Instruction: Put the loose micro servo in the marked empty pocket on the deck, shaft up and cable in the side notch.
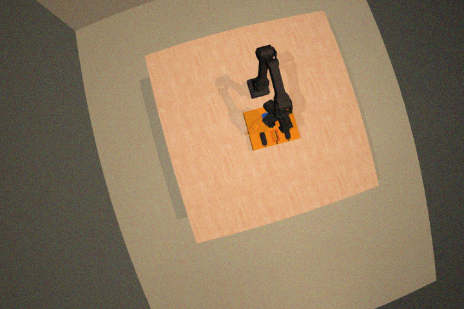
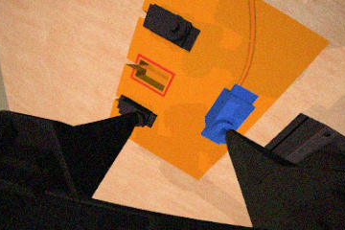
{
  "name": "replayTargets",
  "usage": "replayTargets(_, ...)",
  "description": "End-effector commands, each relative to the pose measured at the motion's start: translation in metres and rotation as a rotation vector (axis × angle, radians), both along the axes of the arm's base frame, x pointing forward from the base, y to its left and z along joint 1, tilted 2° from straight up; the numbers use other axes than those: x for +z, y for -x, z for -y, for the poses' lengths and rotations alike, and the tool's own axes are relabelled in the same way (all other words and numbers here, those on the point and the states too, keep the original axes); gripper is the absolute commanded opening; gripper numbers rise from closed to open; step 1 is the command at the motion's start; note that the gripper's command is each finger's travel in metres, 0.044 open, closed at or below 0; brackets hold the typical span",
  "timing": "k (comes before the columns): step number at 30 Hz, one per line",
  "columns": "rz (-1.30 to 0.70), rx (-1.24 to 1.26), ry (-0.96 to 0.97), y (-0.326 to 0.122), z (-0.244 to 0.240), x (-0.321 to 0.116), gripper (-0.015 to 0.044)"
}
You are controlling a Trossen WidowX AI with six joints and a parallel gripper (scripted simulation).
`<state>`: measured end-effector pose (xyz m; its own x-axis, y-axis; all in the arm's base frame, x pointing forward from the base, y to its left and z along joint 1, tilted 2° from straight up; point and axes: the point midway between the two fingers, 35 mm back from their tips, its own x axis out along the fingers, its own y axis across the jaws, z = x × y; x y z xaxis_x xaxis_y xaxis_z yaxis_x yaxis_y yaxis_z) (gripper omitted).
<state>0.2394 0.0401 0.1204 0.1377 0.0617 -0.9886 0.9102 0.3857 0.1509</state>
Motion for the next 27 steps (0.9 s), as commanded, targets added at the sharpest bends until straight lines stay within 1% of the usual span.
replayTargets(1,-0.086,-0.144,0.015,0.020,0.019,-0.002,0.0440)
replayTargets(6,-0.163,-0.273,0.026,0.039,0.034,-0.001,0.0440)
replayTargets(15,-0.165,-0.278,0.026,0.039,0.035,-0.002,0.0440)
replayTargets(22,-0.165,-0.278,0.026,0.040,0.034,-0.026,0.0440)
replayTargets(27,-0.165,-0.278,0.026,0.040,0.034,-0.027,0.0440)
